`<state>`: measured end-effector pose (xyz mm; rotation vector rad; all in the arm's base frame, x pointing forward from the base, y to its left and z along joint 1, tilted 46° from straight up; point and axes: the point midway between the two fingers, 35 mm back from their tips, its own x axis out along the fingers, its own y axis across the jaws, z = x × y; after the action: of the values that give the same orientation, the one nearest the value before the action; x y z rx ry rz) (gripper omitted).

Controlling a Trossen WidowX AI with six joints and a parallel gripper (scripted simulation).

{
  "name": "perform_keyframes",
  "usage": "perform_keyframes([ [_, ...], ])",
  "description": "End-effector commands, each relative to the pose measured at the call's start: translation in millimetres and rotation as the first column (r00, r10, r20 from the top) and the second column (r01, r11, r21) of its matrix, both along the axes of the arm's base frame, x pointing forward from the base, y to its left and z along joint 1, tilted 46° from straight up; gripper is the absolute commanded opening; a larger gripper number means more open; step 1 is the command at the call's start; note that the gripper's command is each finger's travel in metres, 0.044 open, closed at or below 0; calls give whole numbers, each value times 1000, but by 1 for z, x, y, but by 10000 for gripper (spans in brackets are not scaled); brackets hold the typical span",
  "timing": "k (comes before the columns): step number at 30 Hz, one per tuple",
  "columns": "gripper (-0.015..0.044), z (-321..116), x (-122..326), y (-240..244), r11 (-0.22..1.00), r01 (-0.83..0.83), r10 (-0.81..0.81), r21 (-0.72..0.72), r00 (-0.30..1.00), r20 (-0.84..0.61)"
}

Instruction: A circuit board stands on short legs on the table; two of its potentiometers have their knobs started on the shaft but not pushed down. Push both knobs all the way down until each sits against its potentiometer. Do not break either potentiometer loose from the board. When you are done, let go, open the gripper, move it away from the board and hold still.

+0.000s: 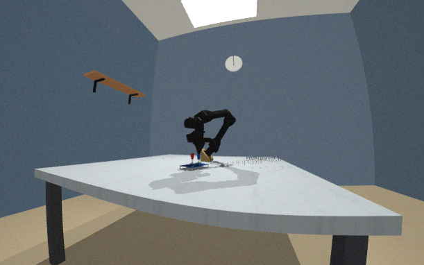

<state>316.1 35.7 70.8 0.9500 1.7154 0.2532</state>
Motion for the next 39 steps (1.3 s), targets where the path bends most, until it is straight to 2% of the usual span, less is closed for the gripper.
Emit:
perform_keyframes([
  [1,0,-4,1,6,1000,-8,8,7,1000,-4],
  [39,0,-14,-1,17,1000,-8,8,7,1000,-4],
])
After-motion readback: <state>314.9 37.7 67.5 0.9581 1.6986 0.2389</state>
